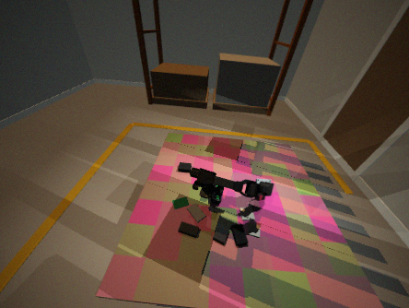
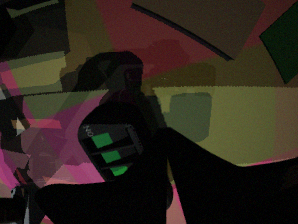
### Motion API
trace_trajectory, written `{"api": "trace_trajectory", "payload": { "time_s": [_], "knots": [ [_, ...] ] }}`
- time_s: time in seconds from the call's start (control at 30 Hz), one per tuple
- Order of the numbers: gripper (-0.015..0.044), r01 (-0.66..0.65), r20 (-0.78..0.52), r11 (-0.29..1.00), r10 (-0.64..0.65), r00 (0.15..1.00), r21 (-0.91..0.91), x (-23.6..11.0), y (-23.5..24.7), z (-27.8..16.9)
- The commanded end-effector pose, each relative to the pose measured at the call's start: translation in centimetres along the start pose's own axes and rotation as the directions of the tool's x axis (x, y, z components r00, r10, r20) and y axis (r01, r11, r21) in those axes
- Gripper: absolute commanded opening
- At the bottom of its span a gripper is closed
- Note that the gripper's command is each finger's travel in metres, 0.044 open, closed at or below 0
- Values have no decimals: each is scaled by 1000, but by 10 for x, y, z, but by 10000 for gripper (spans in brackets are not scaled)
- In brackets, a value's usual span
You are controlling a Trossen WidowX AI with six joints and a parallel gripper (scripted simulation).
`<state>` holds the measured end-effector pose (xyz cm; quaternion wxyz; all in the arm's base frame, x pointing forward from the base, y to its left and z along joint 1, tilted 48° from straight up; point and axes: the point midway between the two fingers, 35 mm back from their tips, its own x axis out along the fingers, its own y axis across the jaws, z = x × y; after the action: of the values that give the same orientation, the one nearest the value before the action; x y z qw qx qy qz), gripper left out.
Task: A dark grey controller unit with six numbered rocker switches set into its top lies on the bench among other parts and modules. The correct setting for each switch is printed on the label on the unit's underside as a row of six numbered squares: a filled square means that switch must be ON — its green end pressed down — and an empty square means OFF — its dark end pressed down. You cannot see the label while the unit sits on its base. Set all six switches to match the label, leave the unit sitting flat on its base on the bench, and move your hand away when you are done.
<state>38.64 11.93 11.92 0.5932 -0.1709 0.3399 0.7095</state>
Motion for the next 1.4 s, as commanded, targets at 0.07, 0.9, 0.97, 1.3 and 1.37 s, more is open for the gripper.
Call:
{"api": "trace_trajectory", "payload": {
  "time_s": [0.07, 0.9, 0.97, 1.3, 1.37],
  "knots": [
    [0, -16, -6, 1000, 16, 1000, -16, 4, 4, -4],
    [263, 101, -155, 965, -142, 978, -243, -20, 57, -7],
    [315, 109, -166, 959, -155, 974, -261, -22, 62, -8],
    [440, 109, -166, 959, -156, 974, -261, -15, 60, -8],
    [440, 109, -166, 959, -156, 974, -261, -11, 60, -8]
  ]
}}
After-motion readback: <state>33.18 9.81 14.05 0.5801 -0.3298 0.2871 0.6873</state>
